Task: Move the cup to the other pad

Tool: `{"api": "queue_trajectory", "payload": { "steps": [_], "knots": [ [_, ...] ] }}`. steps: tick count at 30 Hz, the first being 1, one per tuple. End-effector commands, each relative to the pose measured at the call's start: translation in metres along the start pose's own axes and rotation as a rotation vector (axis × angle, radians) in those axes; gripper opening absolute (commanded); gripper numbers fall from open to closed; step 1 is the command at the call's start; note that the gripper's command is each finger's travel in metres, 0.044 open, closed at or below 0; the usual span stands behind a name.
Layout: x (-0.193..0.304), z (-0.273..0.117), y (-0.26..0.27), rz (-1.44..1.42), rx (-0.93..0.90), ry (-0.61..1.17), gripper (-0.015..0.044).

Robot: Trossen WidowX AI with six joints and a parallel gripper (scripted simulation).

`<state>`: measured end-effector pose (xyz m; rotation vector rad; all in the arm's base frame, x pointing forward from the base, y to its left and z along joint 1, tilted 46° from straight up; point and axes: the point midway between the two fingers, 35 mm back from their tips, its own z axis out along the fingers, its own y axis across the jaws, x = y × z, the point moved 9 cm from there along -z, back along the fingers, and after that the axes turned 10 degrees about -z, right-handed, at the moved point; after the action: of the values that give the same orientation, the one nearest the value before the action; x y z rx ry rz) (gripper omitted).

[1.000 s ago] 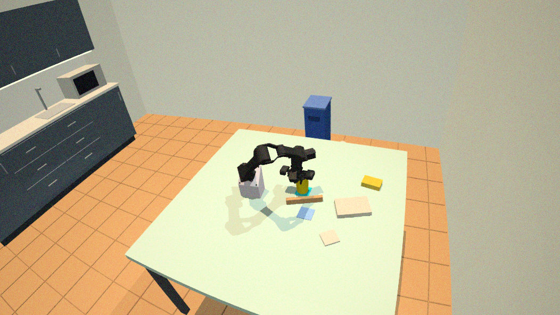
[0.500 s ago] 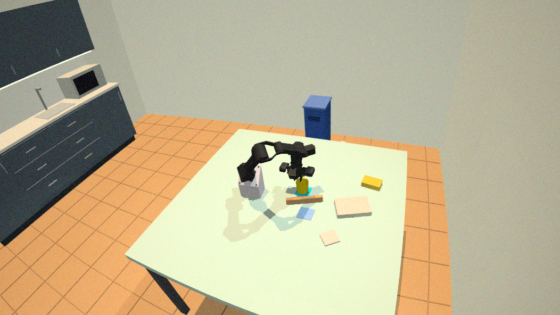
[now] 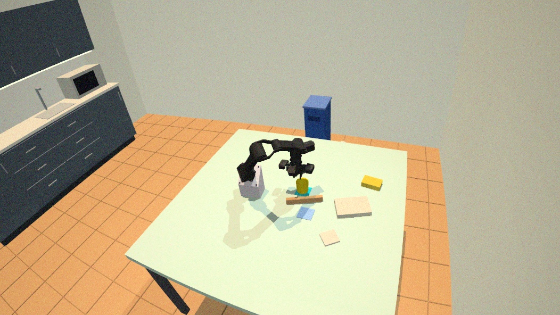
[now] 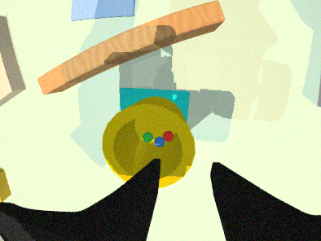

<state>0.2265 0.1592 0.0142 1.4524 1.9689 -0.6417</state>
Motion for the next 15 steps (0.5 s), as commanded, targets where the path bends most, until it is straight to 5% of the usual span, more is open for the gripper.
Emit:
{"api": "queue_trajectory", "payload": {
  "steps": [1,9,15],
  "knots": [
    [0.000,0.001,0.000,-0.001,0.001,0.000,0.0225],
    [0.000,-0.004,0.000,-0.001,0.001,0.001,0.0435],
    [0.000,-0.028,0.001,0.002,0.001,0.005,0.0440]
  ]
}}
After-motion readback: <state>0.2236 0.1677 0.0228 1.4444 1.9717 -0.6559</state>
